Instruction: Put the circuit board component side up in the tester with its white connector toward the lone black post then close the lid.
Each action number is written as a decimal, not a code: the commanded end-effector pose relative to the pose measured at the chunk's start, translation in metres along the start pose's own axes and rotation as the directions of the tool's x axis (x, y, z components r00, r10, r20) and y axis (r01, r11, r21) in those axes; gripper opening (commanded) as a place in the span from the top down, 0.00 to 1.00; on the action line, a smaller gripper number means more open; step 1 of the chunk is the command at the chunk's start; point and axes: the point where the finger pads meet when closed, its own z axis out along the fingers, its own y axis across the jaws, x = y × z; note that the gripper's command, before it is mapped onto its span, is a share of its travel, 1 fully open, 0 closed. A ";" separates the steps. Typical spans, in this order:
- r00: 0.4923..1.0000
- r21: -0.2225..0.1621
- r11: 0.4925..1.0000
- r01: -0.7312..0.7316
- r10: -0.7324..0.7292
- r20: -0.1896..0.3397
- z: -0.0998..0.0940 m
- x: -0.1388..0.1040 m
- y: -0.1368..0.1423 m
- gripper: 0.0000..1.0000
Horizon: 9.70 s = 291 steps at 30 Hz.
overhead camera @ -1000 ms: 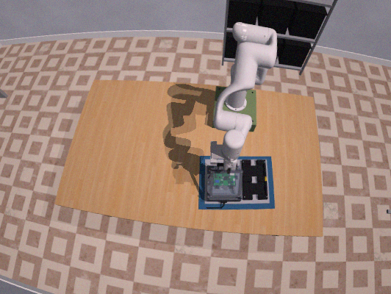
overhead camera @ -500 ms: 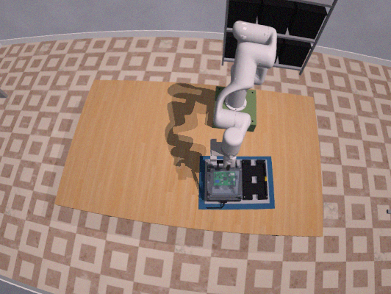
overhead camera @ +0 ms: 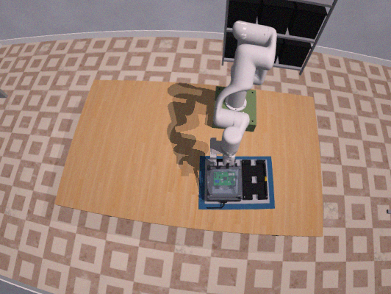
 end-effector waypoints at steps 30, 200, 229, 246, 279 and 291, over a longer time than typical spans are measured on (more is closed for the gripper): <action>1.000 0.003 1.000 0.000 0.000 0.000 0.046 0.000 0.016 1.00; 1.000 0.003 1.000 0.000 0.000 0.000 0.089 0.000 0.020 1.00; 1.000 0.003 1.000 0.000 0.000 0.000 0.089 0.000 0.020 0.76; 1.000 0.003 1.000 0.000 0.000 0.000 0.085 0.000 0.020 0.76; 1.000 0.003 1.000 0.000 0.000 0.000 0.039 0.000 0.021 0.76; 1.000 0.003 1.000 0.000 0.000 0.000 0.039 0.000 0.021 1.00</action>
